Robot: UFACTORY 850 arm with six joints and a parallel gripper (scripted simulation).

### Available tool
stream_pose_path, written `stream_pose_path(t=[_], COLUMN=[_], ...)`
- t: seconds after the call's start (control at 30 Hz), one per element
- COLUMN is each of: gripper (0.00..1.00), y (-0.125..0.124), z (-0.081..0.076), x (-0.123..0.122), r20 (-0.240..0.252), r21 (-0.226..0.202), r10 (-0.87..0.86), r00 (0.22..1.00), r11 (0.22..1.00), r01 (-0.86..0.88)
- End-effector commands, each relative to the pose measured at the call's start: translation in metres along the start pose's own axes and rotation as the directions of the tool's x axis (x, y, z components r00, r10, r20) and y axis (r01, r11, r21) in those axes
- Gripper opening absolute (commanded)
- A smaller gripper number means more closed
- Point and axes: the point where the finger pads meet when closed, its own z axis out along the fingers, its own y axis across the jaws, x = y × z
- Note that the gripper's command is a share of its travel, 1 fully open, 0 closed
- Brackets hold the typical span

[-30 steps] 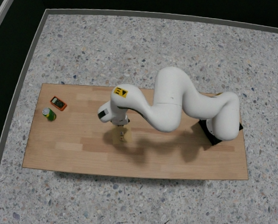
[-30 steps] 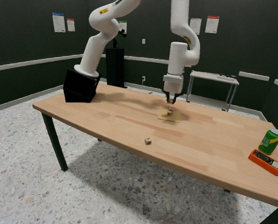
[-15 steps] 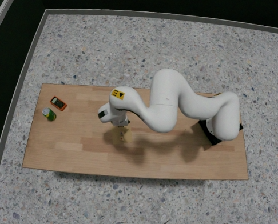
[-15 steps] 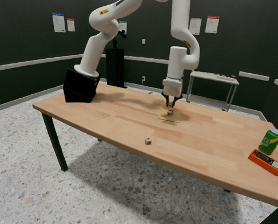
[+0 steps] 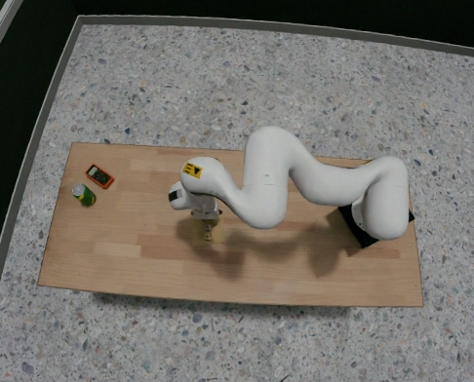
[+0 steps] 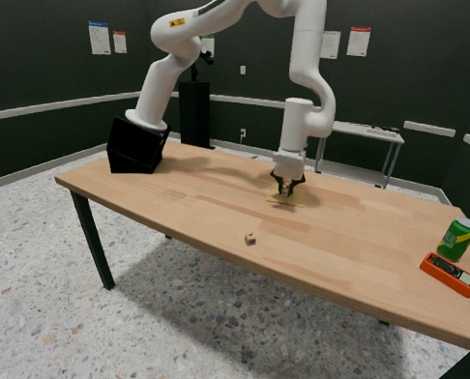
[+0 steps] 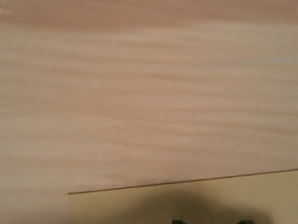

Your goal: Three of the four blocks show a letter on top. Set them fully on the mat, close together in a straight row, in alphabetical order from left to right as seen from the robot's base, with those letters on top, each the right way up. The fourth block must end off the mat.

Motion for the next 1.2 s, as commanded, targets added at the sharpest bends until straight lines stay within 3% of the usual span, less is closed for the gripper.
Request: stream_pose_path(t=[0.0,1.17], gripper=[0.23,0.23], y=[-0.0015,-0.0014], z=[0.0094,0.0149], x=[0.0001,0.0001], r20=[0.001,0.001], r21=[0.007,0.007], r10=[-0.001,-0.001], r00=[1.0,1.0], r11=[1.0,1.0], r01=[0.001,0.001])
